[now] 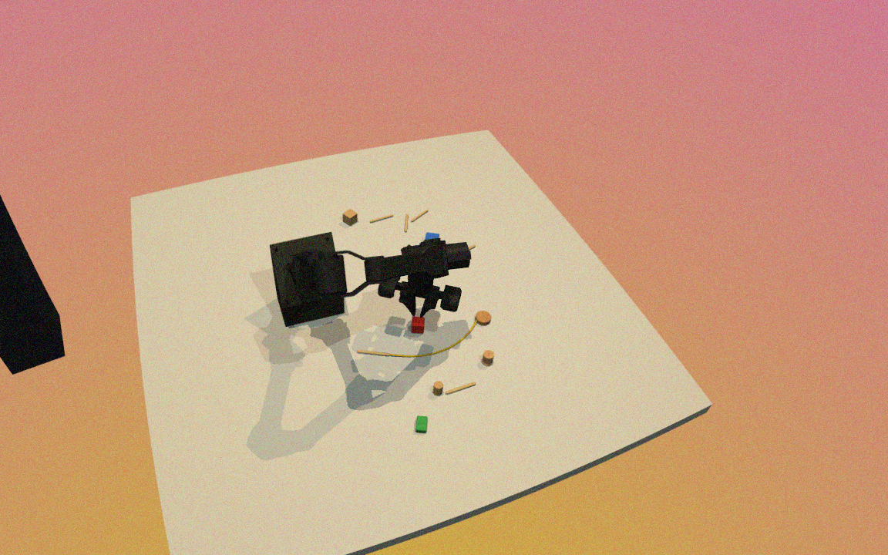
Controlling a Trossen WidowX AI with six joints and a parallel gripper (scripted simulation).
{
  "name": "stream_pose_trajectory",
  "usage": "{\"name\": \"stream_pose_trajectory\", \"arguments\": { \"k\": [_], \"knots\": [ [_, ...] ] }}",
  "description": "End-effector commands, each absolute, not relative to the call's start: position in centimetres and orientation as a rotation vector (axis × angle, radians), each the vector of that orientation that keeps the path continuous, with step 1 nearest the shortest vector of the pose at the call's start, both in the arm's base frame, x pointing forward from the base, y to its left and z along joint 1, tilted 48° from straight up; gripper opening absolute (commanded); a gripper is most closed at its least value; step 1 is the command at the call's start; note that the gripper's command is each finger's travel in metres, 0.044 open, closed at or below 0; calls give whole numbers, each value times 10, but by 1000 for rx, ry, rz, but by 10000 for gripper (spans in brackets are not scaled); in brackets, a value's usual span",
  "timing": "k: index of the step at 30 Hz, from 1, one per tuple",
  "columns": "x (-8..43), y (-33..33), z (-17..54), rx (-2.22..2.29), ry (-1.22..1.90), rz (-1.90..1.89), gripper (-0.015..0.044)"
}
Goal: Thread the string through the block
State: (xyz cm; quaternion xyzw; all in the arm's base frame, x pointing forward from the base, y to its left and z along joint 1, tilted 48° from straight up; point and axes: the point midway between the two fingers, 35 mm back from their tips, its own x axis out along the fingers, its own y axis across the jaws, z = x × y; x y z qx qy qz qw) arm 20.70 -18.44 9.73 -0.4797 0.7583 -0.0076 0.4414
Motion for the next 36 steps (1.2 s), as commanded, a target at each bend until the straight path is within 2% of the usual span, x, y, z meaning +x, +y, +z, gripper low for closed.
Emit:
{"name": "stream_pose_trajectory", "arguments": {
  "k": [1,13,15,18,25,30,36],
  "knots": [
    [207,-184,97,-1191,1882,-19,0],
    [207,-184,97,-1191,1882,-19,0],
    [201,-186,101,-1131,1863,-95,53],
    [175,-192,113,-871,1757,-415,131],
    [113,-195,132,-232,1349,-1084,315],
    [108,-195,133,-172,1300,-1139,440],
    [108,-195,133,-172,1300,-1139,440]
  ]
}}
